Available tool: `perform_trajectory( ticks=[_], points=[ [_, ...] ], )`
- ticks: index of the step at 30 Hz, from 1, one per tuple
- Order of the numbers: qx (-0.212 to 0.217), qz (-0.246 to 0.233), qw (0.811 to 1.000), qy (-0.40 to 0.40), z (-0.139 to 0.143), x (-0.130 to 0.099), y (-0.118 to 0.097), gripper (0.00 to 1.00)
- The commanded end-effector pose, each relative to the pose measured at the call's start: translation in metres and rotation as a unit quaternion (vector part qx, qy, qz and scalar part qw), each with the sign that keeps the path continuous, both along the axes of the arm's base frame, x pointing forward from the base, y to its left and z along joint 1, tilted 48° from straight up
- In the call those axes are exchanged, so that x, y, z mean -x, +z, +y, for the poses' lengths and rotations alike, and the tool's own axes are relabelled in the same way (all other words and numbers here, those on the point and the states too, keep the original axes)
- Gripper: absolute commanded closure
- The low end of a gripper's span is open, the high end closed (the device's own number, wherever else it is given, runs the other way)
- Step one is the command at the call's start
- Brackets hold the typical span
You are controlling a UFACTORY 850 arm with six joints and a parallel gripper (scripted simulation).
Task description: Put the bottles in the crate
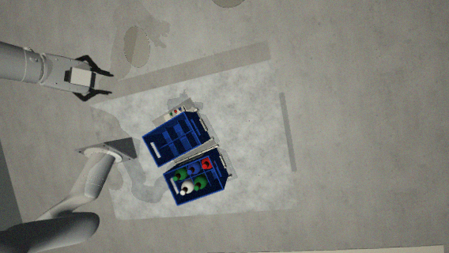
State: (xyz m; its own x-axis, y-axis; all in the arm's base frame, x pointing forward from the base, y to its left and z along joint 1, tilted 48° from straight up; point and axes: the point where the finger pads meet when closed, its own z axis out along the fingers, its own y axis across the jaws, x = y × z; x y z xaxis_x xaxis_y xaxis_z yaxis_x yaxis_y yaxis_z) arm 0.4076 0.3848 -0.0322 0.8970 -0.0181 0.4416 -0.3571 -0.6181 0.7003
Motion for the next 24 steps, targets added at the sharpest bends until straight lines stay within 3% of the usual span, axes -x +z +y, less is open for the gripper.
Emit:
perform_trajectory(
  ticks=[1, 8, 24],
  points=[
    [-0.019, -0.002, 0.999, -0.047, 0.011, 0.004, -0.008, 0.35],
    [-0.067, -0.004, 0.986, -0.152, 0.036, 0.013, -0.025, 0.35],
    [-0.069, -0.004, 0.986, -0.155, 0.036, 0.013, -0.025, 0.35]
  ],
)
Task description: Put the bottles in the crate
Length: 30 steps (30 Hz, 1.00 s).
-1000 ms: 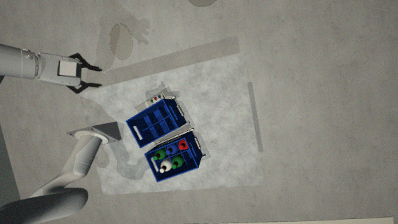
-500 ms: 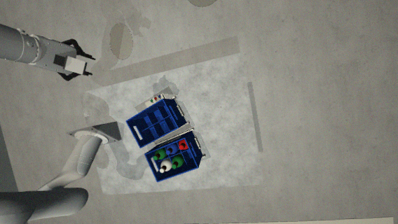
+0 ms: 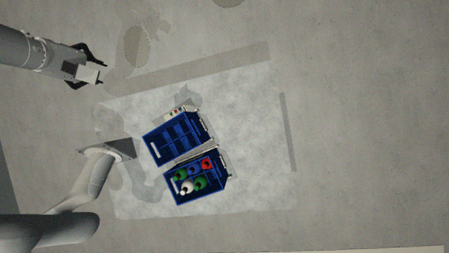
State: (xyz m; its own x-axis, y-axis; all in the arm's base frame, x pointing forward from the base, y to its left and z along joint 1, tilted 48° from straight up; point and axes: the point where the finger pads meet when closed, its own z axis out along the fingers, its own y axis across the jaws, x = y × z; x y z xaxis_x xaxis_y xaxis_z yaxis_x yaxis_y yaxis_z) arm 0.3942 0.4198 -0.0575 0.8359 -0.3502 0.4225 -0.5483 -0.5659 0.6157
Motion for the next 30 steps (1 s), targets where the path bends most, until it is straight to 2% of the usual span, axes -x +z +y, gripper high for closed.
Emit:
perform_trajectory(
  ticks=[1, 4, 6, 8, 14, 23, 25, 30],
  points=[
    [-0.001, -0.001, 1.000, 0.000, 0.001, 0.000, 0.001, 0.35],
    [-0.001, -0.001, 1.000, 0.000, 0.001, 0.000, 0.001, 0.35],
    [0.000, 0.024, 0.999, 0.022, -0.008, -0.001, -0.003, 0.35],
    [0.000, 0.024, 0.999, 0.022, -0.008, -0.001, -0.003, 0.35],
    [0.002, 0.099, 0.991, 0.088, -0.036, -0.005, -0.014, 0.35],
    [0.006, 0.208, 0.960, 0.186, -0.077, -0.010, -0.031, 0.35],
    [0.006, 0.208, 0.960, 0.186, -0.077, -0.010, -0.031, 0.35],
    [0.008, 0.267, 0.934, 0.239, -0.100, -0.012, -0.040, 0.35]
  ],
)
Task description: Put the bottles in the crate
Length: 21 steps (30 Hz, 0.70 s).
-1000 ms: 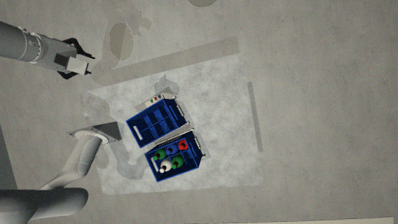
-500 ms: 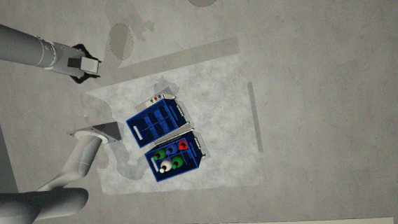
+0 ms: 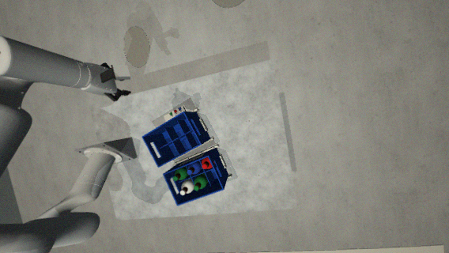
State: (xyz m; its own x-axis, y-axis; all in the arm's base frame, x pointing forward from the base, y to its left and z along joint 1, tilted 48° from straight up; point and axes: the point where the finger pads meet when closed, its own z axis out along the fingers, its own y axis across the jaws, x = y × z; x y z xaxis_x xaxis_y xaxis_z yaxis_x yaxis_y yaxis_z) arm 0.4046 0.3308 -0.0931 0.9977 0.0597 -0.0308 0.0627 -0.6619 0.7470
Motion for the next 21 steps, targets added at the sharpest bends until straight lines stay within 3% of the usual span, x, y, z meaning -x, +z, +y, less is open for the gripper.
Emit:
perform_trajectory(
  ticks=[1, 6, 10, 12, 21],
  points=[
    [0.000, 0.046, 0.998, 0.041, -0.016, -0.003, -0.006, 0.35],
    [0.002, 0.107, 0.990, 0.096, -0.038, -0.005, -0.015, 0.35],
    [0.003, 0.156, 0.978, 0.140, -0.038, -0.005, -0.015, 0.35],
    [0.003, 0.156, 0.978, 0.140, -0.038, -0.005, -0.015, 0.35],
    [0.007, 0.264, 0.935, 0.235, -0.038, -0.005, -0.015, 0.35]
  ],
)
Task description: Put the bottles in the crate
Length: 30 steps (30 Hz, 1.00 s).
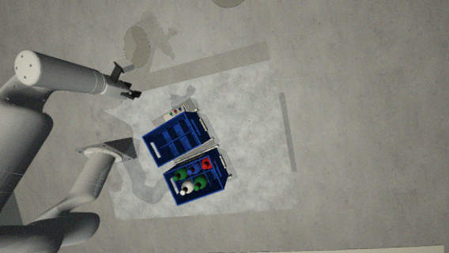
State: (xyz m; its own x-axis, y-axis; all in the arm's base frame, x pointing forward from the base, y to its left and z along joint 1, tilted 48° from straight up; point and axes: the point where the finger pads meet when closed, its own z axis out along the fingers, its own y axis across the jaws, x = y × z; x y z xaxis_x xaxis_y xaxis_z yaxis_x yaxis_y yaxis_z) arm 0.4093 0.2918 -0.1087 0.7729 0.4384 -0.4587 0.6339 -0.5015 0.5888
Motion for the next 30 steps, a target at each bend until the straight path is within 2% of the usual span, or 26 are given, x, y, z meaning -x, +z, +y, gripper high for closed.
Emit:
perform_trajectory(
  ticks=[1, 6, 8, 13, 23, 25, 30],
  points=[
    [0.001, 0.050, 0.998, 0.042, 0.0010, -0.0005, 0.0005, 0.35],
    [0.003, 0.112, 0.989, 0.098, 0.0010, -0.0005, 0.0005, 0.35],
    [0.003, 0.112, 0.989, 0.098, 0.0010, -0.0005, 0.0005, 0.35],
    [0.005, 0.173, 0.973, 0.152, 0.0010, -0.0005, 0.0005, 0.35],
    [0.010, 0.291, 0.921, 0.258, 0.0010, -0.0005, 0.0005, 0.35],
    [0.010, 0.291, 0.921, 0.258, 0.0010, -0.0005, 0.0005, 0.35],
    [0.012, 0.347, 0.886, 0.308, 0.0010, -0.0005, 0.0005, 0.35]
  ],
)
